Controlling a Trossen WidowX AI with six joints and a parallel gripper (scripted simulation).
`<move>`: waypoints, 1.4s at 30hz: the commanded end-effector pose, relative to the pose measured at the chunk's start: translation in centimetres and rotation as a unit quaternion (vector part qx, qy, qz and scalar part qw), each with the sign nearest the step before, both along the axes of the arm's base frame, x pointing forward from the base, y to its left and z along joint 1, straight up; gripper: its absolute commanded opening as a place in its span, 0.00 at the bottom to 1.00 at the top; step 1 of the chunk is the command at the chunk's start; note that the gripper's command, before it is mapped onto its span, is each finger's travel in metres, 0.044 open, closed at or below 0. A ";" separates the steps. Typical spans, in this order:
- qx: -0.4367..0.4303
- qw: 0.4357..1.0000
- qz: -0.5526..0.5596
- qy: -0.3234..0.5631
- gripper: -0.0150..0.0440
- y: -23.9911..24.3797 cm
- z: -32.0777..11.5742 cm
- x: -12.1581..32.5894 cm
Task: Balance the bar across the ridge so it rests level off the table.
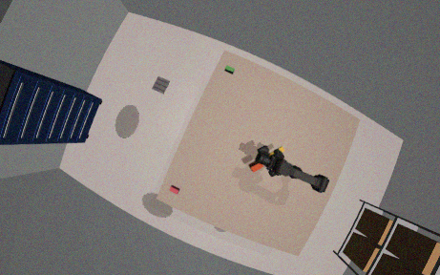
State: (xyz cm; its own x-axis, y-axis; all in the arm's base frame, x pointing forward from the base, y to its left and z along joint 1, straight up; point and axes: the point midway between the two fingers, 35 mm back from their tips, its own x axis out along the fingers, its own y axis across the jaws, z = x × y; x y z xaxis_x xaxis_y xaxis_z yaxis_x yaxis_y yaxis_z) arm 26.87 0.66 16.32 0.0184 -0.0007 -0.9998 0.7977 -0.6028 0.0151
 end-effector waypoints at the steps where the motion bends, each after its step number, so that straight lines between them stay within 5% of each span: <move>1: 0.001 0.999 0.039 -0.005 0.25 1.4 0.3 -0.3; 9: 0.000 0.991 0.132 -0.005 0.25 4.3 0.4 -0.7; 42: 0.000 0.990 0.139 -0.005 0.25 4.3 -3.9 -0.2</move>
